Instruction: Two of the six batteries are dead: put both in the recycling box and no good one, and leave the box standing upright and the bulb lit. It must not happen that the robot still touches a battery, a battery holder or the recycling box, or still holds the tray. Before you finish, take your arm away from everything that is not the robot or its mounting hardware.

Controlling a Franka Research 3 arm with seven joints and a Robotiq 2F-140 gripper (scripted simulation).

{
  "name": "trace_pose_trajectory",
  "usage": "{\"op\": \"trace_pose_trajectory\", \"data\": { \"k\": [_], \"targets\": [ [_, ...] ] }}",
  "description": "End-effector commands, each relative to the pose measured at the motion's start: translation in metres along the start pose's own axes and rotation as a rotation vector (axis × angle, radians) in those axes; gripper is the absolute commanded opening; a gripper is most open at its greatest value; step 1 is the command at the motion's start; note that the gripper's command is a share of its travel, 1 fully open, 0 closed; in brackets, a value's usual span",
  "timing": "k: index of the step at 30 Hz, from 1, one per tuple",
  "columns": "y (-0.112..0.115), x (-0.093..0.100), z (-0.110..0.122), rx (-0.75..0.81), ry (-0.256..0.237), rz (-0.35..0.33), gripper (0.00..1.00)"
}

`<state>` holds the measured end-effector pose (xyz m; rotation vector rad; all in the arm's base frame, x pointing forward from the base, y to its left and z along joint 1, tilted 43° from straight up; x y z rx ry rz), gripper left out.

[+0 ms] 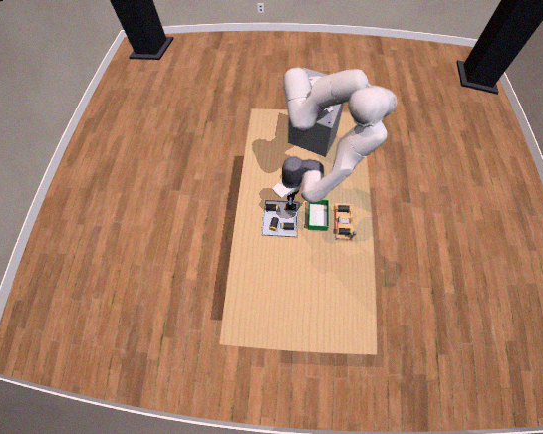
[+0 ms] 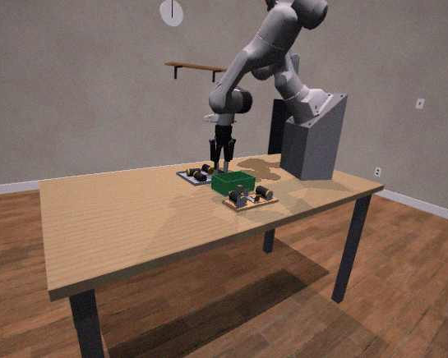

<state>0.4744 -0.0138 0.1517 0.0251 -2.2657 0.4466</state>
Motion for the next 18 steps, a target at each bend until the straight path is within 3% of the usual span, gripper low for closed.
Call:
{"op": "trace_pose_trajectory", "data": {
  "k": [1,13,18],
  "targets": [
    [0.001,0.000,0.000,0.006,-0.001,-0.002,0.29],
    [0.001,0.022,0.000,0.006,-0.001,-0.002,0.29],
    [0.000,0.045,0.000,0.006,-0.001,-0.002,0.29]
  ]
}}
Point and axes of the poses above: the point where the finger pads meet when closed, its own x axis back along the fingers, its own z axis across the jaws, y = z × x, the point moved 5 cm from there along x, back along the fingers, and after that the axes turned 5 degrees about x, right-handed, at the moved point
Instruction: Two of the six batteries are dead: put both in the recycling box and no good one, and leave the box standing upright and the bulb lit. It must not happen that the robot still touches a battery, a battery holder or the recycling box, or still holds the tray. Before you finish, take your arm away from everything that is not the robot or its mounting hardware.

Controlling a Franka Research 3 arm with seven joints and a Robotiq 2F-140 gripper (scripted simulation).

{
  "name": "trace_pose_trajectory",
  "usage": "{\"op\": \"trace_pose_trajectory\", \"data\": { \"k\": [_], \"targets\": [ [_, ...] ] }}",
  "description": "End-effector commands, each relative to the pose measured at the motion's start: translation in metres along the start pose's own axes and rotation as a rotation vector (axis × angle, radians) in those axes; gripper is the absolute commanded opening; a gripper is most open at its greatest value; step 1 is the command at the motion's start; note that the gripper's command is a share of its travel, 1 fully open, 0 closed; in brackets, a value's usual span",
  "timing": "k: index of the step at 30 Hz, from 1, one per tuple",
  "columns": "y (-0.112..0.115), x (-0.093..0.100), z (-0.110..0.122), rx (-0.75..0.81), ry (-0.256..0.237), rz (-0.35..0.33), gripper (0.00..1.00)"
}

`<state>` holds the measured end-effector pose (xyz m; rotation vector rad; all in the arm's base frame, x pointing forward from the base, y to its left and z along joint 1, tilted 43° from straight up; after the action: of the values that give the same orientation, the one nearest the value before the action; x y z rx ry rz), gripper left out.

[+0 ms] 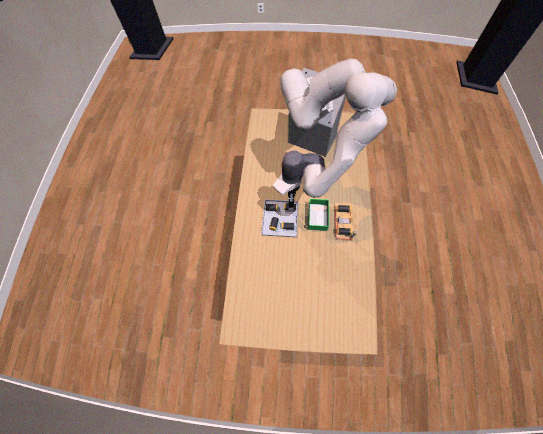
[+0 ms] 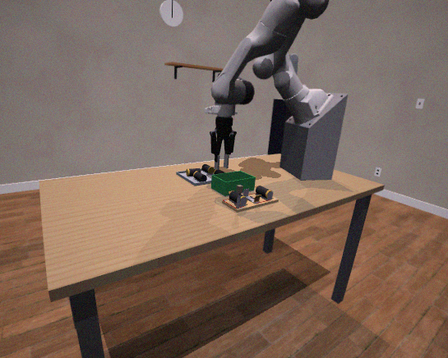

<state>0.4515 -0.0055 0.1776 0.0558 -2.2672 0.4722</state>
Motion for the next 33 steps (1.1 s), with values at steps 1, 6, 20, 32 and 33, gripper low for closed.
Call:
{"op": "trace_pose_trajectory", "data": {
  "k": [1,6,20,32,33],
  "targets": [
    [-0.003,0.014,0.002,-0.022,0.008,0.011,0.29],
    [-0.003,0.027,0.001,-0.022,0.008,0.011,0.29],
    [-0.002,0.044,0.001,-0.022,0.008,0.011,0.29],
    [-0.002,0.080,0.001,-0.022,0.008,0.011,0.29],
    [-0.002,0.080,0.001,-0.022,0.008,0.011,0.29]
  ]
}}
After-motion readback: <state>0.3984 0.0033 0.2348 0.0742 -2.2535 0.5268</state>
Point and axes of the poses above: the point where the finger pads meet when closed, its own x axis back along the fingers, its own z axis across the jaws, y = z × x, the point moved 5 cm from there along x, back along the fingers, and after that the axes turned 5 degrees about x, right-handed, at the moved point
